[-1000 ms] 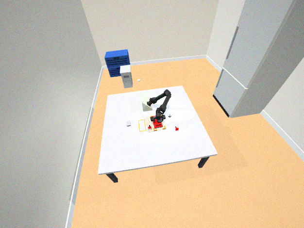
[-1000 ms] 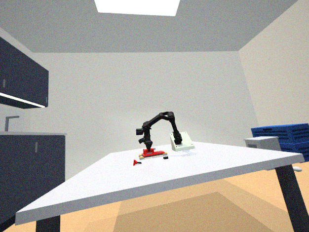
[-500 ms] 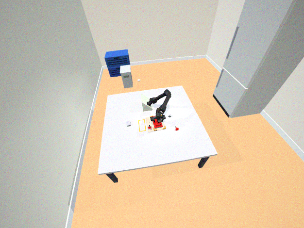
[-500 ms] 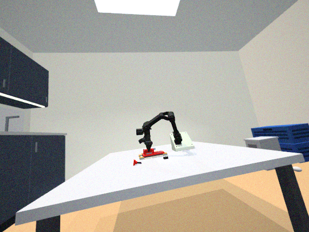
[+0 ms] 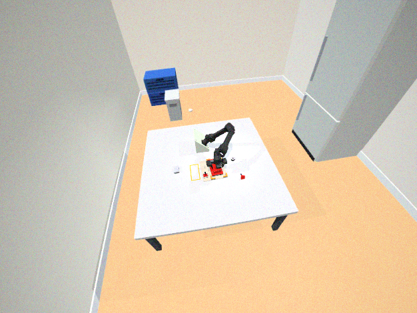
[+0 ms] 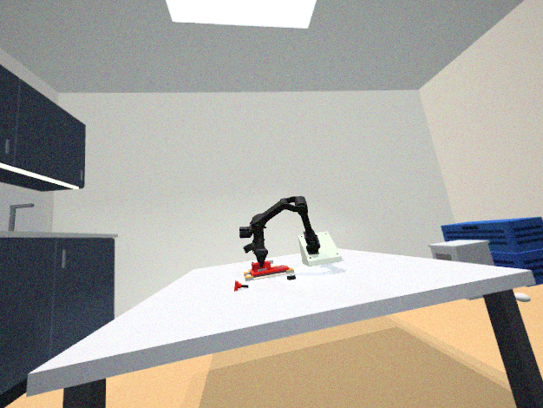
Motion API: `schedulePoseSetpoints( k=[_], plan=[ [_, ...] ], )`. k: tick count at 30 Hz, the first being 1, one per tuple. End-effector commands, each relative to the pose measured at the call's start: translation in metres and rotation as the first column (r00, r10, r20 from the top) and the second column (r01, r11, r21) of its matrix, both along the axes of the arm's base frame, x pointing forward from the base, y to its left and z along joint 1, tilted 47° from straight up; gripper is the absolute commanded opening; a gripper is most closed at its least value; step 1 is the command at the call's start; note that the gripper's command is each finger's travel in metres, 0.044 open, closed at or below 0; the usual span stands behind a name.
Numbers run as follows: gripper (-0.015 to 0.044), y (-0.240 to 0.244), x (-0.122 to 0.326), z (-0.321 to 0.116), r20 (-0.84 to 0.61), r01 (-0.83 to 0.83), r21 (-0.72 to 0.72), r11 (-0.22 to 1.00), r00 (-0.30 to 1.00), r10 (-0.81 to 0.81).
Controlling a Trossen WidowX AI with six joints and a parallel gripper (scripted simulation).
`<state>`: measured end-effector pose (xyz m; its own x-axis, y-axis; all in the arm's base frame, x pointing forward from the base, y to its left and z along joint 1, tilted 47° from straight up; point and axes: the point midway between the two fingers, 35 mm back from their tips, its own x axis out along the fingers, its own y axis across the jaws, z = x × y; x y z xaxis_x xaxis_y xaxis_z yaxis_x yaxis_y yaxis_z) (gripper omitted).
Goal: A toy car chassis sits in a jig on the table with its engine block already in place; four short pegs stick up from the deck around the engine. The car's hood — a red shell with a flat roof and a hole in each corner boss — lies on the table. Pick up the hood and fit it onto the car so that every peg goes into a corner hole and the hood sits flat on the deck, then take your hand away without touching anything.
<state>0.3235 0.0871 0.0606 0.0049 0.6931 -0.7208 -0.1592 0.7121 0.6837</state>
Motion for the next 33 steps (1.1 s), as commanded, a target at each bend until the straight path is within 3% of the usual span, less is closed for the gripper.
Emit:
schedulePoseSetpoints(
  k=[1, 16, 33],
  plan=[
    [0.0, 0.0076, -0.003, -0.0064, -0.012, -0.015, 0.001, 1.0, 1.0, 0.015],
    [0.0, 0.0058, -0.0017, -0.0049, -0.007, -0.009, 0.001, 1.0, 1.0, 0.009],
    [0.044, 0.0013, 0.0004, -0.0012, 0.002, 0.001, 0.0, 1.0, 1.0, -0.001]
  ],
)
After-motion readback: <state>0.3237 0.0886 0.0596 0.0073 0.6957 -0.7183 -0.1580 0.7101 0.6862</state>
